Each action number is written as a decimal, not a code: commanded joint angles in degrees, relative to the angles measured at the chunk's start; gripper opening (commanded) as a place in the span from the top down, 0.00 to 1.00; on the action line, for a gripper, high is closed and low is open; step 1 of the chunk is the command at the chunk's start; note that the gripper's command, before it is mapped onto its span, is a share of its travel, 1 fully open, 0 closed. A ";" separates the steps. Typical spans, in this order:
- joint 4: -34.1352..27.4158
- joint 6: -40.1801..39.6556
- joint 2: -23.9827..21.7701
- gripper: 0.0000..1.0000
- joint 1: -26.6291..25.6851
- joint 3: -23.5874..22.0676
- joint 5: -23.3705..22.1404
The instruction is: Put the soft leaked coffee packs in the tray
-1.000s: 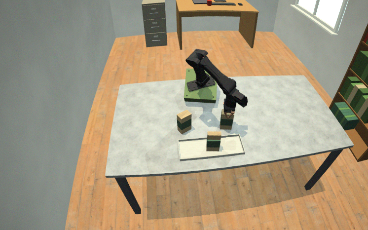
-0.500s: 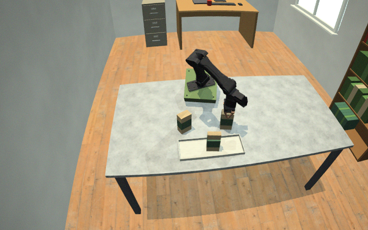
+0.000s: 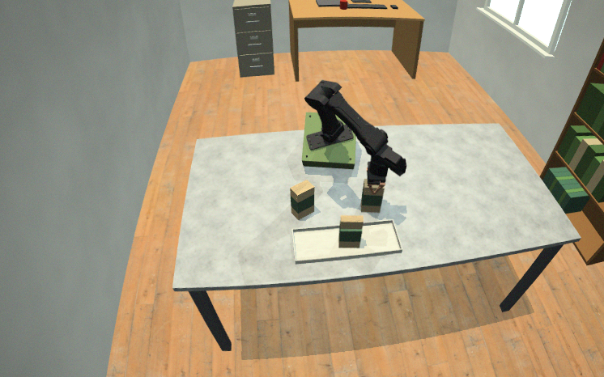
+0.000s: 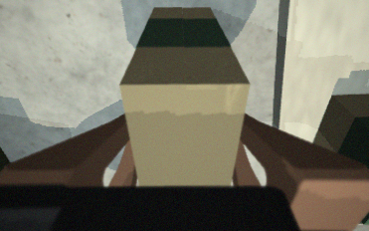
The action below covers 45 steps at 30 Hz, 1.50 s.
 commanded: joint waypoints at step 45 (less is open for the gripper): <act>0.33 -0.13 0.20 0.23 0.11 -0.51 -0.65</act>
